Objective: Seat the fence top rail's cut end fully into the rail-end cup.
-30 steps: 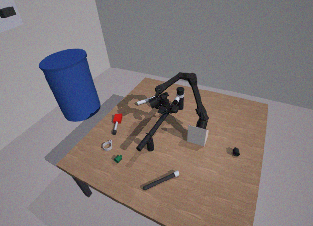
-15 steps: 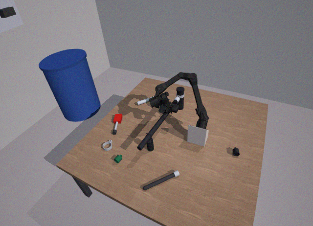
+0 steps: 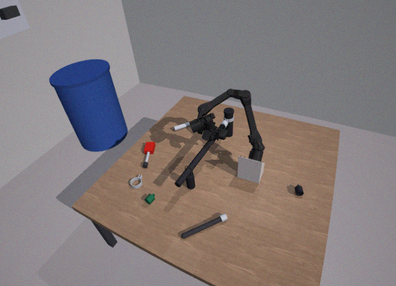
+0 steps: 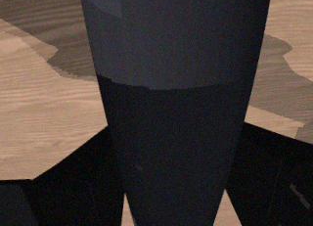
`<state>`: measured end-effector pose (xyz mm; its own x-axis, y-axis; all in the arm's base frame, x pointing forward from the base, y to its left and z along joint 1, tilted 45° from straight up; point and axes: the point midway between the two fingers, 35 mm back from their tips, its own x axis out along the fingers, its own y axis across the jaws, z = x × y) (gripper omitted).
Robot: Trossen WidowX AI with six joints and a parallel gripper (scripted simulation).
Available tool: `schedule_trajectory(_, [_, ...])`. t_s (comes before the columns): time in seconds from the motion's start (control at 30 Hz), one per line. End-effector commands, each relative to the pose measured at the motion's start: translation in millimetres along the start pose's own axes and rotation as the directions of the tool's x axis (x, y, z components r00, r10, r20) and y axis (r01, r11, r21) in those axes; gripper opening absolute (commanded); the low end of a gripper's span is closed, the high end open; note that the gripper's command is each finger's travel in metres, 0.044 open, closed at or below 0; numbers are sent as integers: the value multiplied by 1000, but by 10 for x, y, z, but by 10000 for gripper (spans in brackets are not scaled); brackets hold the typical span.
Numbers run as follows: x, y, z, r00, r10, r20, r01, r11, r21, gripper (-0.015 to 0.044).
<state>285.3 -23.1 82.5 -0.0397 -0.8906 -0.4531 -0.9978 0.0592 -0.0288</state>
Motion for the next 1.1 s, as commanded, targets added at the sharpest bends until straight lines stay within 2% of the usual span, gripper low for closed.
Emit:
schedule_trajectory(0.0, [-25,-20,-67,1000,-16,-4,16,1000,5,0])
schedule_trajectory(1.0, [29,-12,-114,1000,-2,-1,2,1000,-2,0])
schedule_trajectory(1.07, [29,-12,-114,1000,-2,-1,2,1000,-2,53])
